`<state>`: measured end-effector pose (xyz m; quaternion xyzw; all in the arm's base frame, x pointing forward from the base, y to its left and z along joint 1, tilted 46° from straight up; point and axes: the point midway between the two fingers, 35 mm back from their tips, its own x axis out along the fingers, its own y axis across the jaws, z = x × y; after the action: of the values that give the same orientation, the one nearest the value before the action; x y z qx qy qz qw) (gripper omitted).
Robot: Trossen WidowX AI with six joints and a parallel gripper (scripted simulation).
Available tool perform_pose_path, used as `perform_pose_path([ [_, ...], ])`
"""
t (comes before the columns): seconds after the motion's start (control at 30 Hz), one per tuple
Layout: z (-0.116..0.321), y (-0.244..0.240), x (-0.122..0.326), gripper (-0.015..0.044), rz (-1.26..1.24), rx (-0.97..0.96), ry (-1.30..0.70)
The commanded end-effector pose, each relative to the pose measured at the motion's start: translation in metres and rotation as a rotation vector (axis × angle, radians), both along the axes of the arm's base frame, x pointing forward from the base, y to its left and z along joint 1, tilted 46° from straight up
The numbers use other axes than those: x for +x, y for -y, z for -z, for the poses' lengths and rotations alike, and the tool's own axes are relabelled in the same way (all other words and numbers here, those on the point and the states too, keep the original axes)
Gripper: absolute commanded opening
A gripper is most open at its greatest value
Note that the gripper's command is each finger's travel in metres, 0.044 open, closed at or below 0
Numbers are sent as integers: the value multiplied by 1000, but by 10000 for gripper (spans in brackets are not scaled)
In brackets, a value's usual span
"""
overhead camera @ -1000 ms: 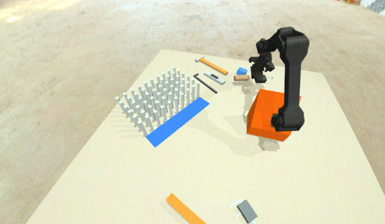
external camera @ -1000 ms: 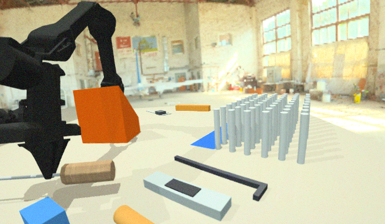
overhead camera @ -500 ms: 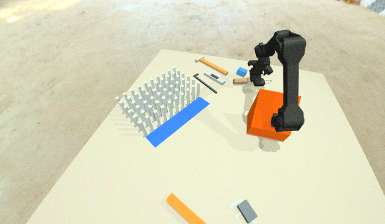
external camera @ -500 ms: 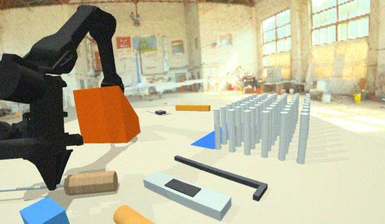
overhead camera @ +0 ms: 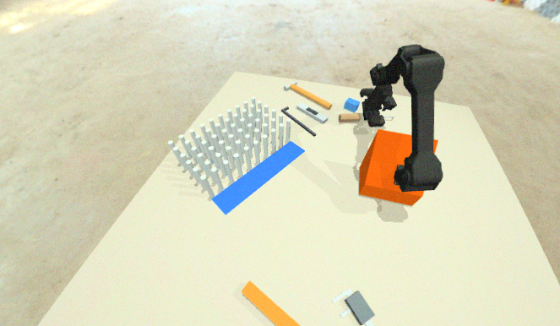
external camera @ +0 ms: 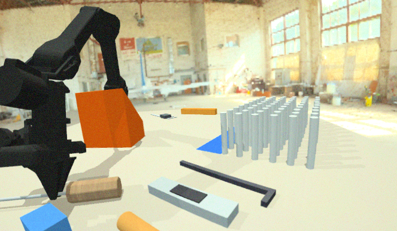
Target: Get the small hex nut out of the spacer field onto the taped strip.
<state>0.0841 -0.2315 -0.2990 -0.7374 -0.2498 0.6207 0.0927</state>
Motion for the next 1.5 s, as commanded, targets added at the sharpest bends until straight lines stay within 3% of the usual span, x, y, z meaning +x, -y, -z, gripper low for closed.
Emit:
perform_pose_path([
  [0.0,0,1,0,157,0,0,0],
  [0.37,0,1,0,440,0,0,0],
  [0.63,-49,48,-4,440,0,0,-1],
  [1.47,-50,49,-4,440,0,0,-1],
])
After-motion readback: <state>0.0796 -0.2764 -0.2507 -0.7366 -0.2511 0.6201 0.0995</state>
